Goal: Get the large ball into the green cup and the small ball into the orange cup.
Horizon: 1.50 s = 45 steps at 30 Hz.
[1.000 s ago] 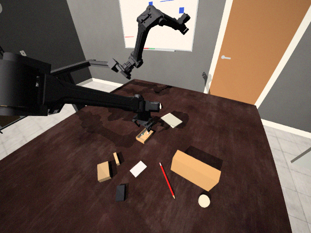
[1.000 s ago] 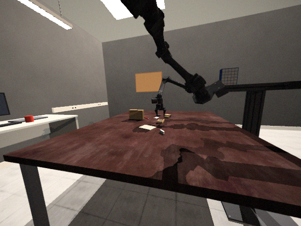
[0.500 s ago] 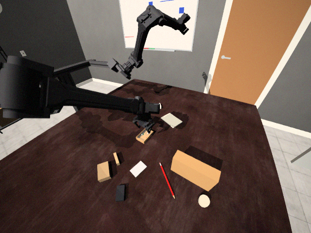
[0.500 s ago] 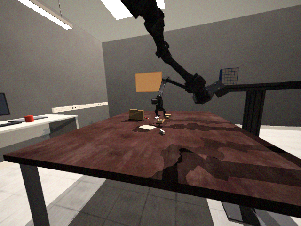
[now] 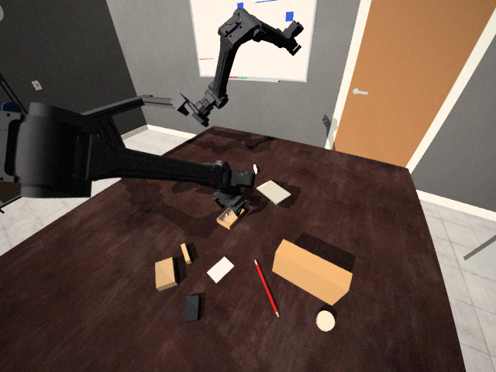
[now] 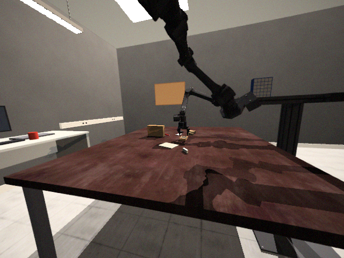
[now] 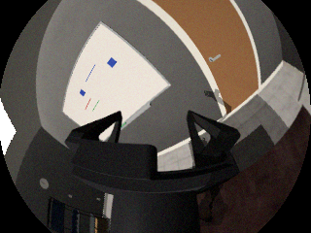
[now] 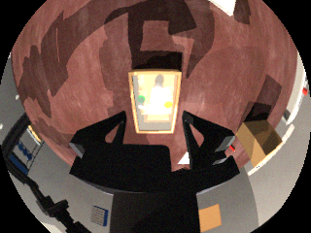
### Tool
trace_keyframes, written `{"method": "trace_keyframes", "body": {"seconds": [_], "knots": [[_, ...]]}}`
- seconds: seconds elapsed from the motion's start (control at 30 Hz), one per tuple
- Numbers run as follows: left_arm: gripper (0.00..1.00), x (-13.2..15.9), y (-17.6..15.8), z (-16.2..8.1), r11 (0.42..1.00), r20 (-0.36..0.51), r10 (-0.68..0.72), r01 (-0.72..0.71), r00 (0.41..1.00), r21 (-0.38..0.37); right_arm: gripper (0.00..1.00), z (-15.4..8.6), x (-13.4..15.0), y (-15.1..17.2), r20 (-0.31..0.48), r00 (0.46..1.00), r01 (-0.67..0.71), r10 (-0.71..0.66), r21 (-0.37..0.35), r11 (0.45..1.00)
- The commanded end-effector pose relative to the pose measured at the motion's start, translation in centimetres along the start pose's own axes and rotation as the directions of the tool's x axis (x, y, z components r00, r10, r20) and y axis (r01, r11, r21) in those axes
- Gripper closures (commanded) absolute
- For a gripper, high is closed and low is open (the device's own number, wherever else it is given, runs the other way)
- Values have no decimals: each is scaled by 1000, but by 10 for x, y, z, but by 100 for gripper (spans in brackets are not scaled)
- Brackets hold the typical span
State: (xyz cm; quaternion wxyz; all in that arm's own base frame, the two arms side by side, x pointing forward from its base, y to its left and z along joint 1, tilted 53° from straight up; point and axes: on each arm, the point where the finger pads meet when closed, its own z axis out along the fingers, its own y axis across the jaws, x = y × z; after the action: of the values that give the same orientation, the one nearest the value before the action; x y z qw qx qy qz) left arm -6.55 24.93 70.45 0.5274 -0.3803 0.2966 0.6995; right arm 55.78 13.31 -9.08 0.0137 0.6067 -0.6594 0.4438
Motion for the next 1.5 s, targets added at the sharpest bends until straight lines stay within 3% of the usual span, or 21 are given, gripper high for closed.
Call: {"method": "trace_keyframes", "body": {"seconds": [0.0, 0.27, 0.4, 0.63, 0.77, 1.33, 1.37, 1.47], "knots": [[0, -41, 5, -6, 1000, 58, -7, 8, 998, -13, 15, 14, 0, -5, -2, 1000, -5, 5, 2, 1000], [0, -41, 5, -6, 1000, 58, -7, 8, 998, -13, 15, 20, -8, -5, 11, 1000, 8, -8, 15, 1000], [0, -41, 5, -6, 1000, 58, -7, 8, 998, -13, 15, 29, 4, -13, 0, 1000, -16, 16, 12, 1000], [0, -41, 5, -6, 1000, 58, -7, 8, 998, -13, 15, 40, 0, 0, -2, 1000, 5, -5, 0, 1000], [0, -41, 5, -6, 1000, 58, -7, 8, 998, -13, 15, 32, -2, -12, 9, 1000, -6, 6, 21, 1000], [0, -41, 5, -6, 1000, 58, -7, 8, 998, -13, 15, 35, -1, -6, 4, 1000, -1, 1, 10, 1000], [0, -41, 5, -6, 1000, 58, -7, 8, 998, -13, 32, 35, -1, -6, 4, 1000, -1, 1, 10, 1000], [0, -41, 5, -6, 1000, 58, -7, 8, 998, -13, 32, 35, -1, -6, 4, 1000, -1, 1, 10, 1000]]}}
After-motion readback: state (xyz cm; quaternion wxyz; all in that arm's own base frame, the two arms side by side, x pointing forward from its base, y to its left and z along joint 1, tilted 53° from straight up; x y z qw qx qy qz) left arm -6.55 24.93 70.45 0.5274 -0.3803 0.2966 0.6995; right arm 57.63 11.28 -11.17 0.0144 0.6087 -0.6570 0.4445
